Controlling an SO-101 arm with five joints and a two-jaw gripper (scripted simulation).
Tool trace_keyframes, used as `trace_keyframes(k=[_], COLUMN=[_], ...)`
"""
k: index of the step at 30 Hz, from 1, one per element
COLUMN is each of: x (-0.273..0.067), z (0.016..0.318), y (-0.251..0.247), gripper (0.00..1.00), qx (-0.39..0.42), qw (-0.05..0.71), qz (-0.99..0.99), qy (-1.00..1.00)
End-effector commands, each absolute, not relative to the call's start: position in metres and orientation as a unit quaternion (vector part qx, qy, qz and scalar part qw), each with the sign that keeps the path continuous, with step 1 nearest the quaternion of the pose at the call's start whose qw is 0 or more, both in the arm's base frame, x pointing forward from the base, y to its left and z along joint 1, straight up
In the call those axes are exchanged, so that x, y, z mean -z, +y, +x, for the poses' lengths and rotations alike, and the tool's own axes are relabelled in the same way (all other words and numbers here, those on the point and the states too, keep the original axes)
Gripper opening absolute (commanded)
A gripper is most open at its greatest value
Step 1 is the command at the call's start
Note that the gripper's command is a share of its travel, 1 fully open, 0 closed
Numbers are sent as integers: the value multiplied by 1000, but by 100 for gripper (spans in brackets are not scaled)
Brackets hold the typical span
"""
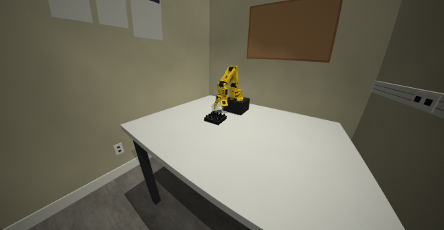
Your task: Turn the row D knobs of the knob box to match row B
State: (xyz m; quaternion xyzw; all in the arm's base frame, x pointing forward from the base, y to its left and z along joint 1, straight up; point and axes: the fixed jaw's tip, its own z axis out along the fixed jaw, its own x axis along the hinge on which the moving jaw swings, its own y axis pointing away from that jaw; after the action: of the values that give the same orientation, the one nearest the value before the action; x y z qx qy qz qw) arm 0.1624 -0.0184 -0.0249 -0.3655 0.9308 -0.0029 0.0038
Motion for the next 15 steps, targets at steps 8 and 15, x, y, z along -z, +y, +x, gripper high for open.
trace_keyframes(k=[8, 15], x=[25, 25], z=[161, 161], y=[-16, -15], gripper=[28, 25], qx=[0, 0], qw=[0, 0], qz=[-539, -663], qy=[842, 748])
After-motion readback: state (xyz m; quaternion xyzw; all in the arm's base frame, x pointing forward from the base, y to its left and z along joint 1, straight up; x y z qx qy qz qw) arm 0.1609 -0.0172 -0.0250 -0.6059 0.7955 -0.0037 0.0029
